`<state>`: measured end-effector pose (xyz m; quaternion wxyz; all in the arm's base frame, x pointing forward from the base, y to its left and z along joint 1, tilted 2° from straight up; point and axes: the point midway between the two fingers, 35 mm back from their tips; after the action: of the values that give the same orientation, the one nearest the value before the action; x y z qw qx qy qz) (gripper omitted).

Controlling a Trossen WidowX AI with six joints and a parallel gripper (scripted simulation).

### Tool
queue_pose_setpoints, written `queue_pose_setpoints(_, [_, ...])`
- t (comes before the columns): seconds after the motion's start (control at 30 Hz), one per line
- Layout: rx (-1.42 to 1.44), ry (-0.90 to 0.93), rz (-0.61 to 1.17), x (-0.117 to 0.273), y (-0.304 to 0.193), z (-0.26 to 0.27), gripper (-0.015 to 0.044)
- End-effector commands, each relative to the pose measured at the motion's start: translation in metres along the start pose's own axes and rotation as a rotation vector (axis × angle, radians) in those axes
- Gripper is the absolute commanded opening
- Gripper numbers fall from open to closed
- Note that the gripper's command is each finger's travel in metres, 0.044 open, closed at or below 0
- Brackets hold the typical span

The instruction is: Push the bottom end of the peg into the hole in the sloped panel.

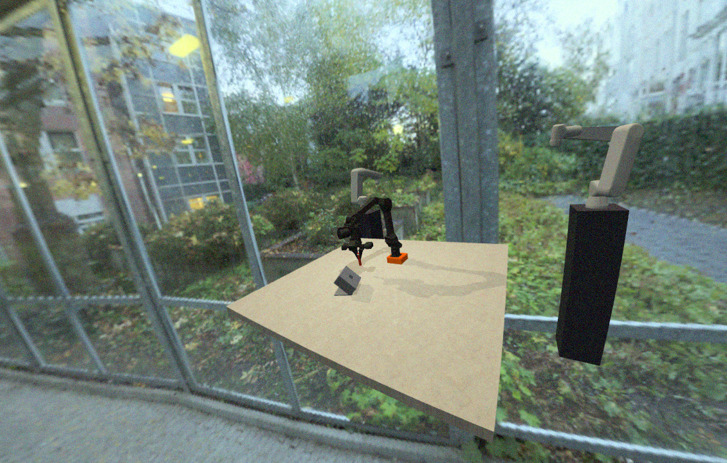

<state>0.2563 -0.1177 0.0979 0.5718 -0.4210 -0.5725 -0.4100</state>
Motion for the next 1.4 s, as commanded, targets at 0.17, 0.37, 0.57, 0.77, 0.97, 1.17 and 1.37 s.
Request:
queue_pose_setpoints(0.17, [-0.003,-0.013,-0.002,0.019,0.001,0.001,0.0000])
queue_pose_setpoints(0.37, [0.000,-0.032,0.014,0.019,0.005,0.002,0.0000])
queue_pose_setpoints(0.57, [0.003,-0.055,0.030,0.019,0.011,0.003,0.0000])
queue_pose_setpoints(0.77, [0.007,-0.078,0.045,0.020,0.017,0.005,0.0000])
queue_pose_setpoints(0.97, [0.010,-0.102,0.058,0.020,0.022,0.006,0.0000])
queue_pose_setpoints(1.17, [0.013,-0.127,0.071,0.021,0.028,0.008,0.0000])
queue_pose_setpoints(1.37, [0.016,-0.152,0.082,0.022,0.034,0.010,0.0000])
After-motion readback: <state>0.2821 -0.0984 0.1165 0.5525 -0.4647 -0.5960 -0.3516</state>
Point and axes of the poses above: the point midway between the two fingers, 35 mm back from their tips, its own x axis back along the fingers, its own z axis across the jaws, y = z × x
